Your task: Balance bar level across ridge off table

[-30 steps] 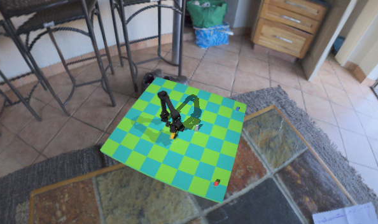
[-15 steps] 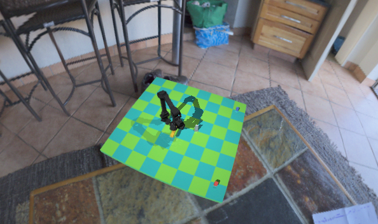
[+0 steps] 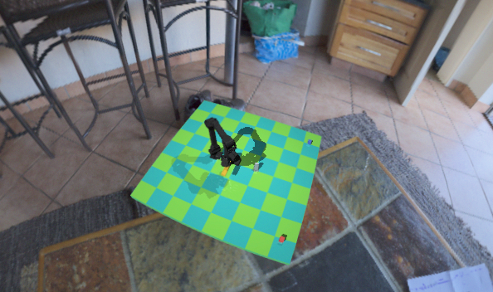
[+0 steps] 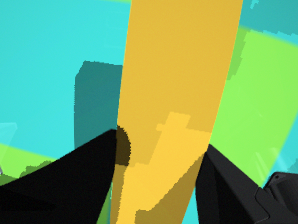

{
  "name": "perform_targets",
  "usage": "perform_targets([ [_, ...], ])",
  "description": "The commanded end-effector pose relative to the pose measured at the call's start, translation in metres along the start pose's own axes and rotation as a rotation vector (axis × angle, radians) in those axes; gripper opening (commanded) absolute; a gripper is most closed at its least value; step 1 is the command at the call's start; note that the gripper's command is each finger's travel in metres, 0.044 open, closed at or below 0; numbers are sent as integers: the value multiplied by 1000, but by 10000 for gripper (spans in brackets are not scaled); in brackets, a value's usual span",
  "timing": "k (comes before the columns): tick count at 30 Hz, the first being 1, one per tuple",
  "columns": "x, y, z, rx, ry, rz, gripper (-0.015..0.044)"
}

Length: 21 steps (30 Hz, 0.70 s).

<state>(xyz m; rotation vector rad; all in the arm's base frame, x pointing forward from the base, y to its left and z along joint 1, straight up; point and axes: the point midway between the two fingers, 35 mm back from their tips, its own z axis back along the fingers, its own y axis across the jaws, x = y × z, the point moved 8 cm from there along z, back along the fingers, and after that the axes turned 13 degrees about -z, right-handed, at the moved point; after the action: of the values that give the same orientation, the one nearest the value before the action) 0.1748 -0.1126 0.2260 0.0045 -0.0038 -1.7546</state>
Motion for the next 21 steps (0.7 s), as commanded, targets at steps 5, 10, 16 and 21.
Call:
perform_targets([
  [5, -2, -1, 17, 11, -7, 5, 0],
  [10, -7, 11, 20, 12, -7, 17, 0],
  [16, -15, 28, 24, 13, -6, 33, 0],
  [21, -23, 41, 26, 14, -6, 45, 0],
])
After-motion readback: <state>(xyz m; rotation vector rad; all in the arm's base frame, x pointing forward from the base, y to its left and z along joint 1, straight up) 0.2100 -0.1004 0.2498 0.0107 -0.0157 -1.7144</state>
